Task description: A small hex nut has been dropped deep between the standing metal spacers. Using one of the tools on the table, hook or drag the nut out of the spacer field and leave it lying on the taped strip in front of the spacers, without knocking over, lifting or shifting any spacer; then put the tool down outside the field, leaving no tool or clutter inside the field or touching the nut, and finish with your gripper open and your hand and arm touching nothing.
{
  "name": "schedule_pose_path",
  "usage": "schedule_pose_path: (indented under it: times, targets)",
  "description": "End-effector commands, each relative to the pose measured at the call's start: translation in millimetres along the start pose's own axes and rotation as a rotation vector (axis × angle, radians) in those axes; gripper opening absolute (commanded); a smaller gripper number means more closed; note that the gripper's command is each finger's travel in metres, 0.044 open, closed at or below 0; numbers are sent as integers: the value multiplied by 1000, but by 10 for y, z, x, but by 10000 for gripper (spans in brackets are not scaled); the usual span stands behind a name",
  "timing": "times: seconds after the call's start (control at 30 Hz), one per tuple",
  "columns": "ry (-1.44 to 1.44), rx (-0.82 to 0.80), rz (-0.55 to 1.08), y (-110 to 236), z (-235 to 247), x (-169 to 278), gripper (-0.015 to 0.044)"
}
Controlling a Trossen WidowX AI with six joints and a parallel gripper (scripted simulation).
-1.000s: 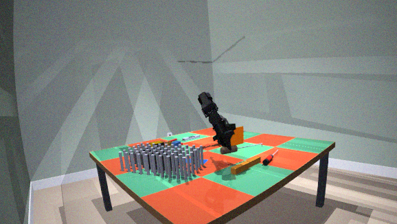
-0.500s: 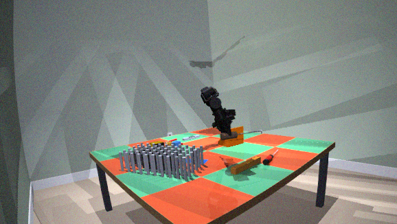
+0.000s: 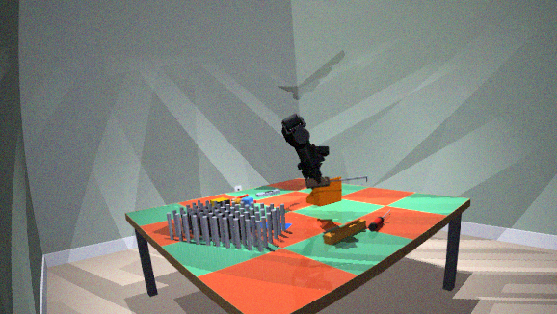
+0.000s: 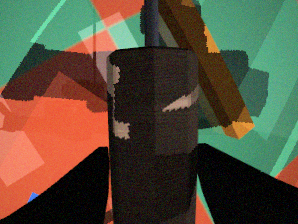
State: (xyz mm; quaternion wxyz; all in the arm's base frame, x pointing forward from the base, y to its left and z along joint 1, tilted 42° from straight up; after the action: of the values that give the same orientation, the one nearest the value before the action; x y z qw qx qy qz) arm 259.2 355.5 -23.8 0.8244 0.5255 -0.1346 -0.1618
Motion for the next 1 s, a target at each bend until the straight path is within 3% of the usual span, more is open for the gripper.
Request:
schedule_pose_path:
  times: [0.0,0.97]
  targets:
    - [-124,23,42,189,127,59,0]
    - [-1059,176,323,727,1281,370,0]
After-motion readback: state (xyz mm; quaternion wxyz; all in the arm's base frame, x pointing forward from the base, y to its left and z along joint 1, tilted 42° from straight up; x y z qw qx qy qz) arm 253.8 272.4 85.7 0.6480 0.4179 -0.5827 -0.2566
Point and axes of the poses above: the point midway between the two fingers, 35 mm back from their tips, its own y axis back along the fingers, its own z axis across the jaws, x = y × z, the point moved 6 cm from there along y, back along the fingers, and after that the axes turned 3 degrees about -y, right-handed, at the moved point
